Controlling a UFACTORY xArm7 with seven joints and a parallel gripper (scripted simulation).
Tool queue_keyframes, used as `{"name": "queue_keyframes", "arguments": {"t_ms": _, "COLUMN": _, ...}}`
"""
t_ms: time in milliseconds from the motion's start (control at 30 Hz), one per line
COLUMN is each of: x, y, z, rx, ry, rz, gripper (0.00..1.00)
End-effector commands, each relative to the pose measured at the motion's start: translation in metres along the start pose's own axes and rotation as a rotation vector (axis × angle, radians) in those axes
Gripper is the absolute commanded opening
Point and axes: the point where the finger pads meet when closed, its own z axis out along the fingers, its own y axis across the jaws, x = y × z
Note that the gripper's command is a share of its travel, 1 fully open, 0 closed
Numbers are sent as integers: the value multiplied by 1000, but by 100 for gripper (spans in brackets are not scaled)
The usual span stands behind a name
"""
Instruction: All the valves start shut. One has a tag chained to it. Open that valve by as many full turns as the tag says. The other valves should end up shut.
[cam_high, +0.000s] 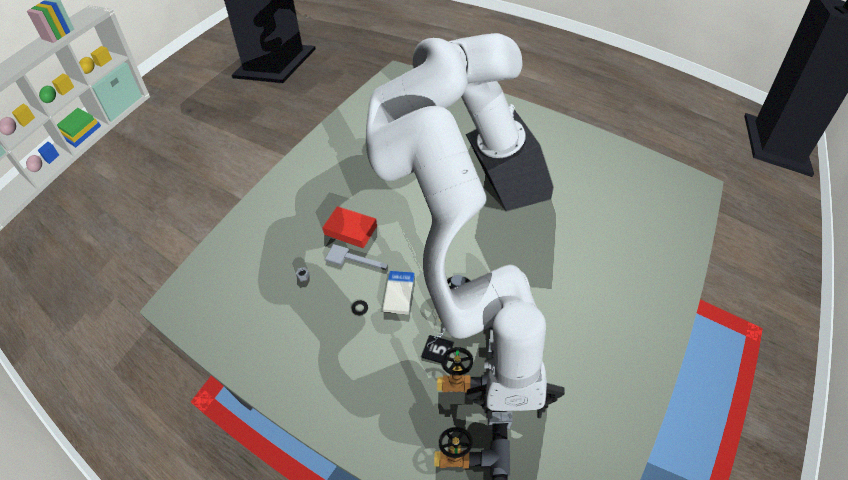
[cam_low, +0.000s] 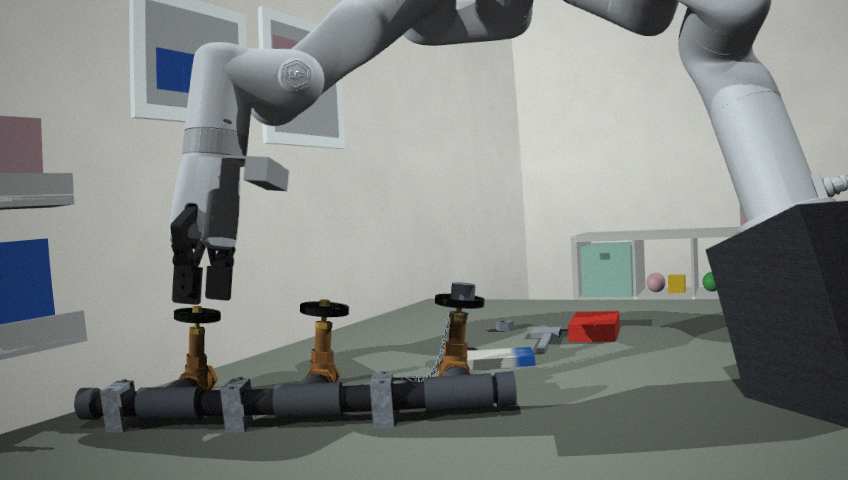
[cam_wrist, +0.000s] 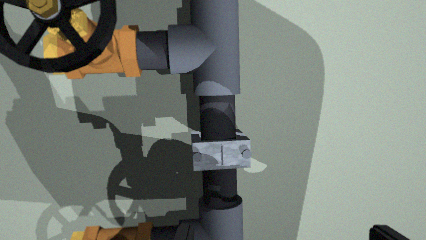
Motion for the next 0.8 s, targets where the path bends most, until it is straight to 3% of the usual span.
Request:
{"name": "queue_keyframes", "arguments": {"t_ms": 0, "x": -2, "y": 1, "z": -2, "rx": -1, "ry": -5, "rz": 0, "gripper": 100}}
{"name": "queue_keyframes", "arguments": {"t_ms": 767, "x": -1, "y": -2, "z": -4, "rx": -3, "ry": -3, "rz": -32, "gripper": 100}}
